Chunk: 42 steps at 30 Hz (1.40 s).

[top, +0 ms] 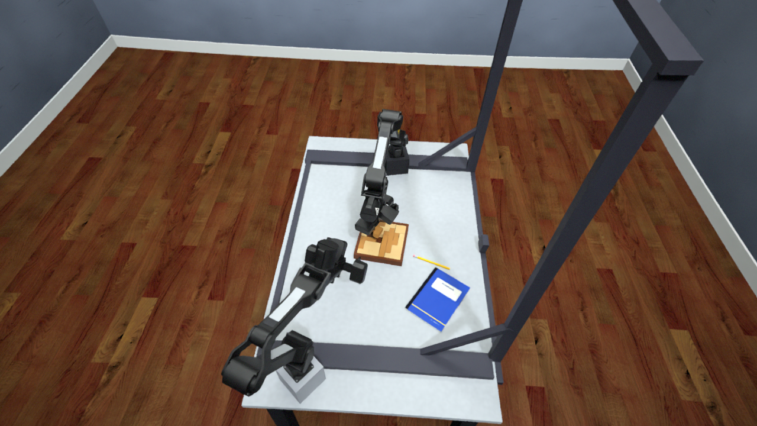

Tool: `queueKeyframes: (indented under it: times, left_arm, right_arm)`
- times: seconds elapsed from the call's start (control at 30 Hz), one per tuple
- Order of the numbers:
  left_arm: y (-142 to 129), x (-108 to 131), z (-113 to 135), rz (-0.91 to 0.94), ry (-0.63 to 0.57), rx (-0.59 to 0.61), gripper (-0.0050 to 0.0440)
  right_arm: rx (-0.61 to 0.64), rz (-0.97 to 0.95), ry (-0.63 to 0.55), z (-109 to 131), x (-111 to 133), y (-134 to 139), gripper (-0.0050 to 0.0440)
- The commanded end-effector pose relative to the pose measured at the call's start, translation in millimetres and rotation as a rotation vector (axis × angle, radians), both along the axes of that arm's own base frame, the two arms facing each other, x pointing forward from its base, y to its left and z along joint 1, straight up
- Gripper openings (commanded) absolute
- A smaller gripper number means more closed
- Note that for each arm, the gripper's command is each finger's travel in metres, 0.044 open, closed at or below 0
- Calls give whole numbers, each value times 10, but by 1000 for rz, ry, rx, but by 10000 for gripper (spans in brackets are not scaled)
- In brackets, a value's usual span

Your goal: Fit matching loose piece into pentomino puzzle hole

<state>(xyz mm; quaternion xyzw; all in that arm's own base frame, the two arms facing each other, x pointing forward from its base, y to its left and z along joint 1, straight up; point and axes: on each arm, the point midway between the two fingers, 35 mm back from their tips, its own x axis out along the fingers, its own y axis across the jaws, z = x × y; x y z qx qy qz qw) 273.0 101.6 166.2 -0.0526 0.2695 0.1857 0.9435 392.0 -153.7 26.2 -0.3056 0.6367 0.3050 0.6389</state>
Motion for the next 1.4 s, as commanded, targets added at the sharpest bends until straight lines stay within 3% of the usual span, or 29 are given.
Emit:
queueKeyframes:
  times: [0.0, 0.27, 0.83, 1.13, 1.37]
  left_arm:
    - [1, 11, 70, -2, -17, 5, 440]
    - [1, 11, 70, -2, -17, 5, 440]
    - [1, 11, 70, -2, -17, 5, 440]
    - [1, 11, 70, -2, -17, 5, 440]
    - [1, 11, 70, -2, -17, 5, 440]
  right_arm:
    - [-11, 203, -22, 85, 54, -24, -50]
    - [-12, 333, -19, 80, 49, -22, -50]
    - [-4, 334, -5, -204, 6, -5, -50]
    - [-17, 332, -27, -126, 49, -20, -50]
    - [-4, 334, -5, -254, -1, -2, -50]
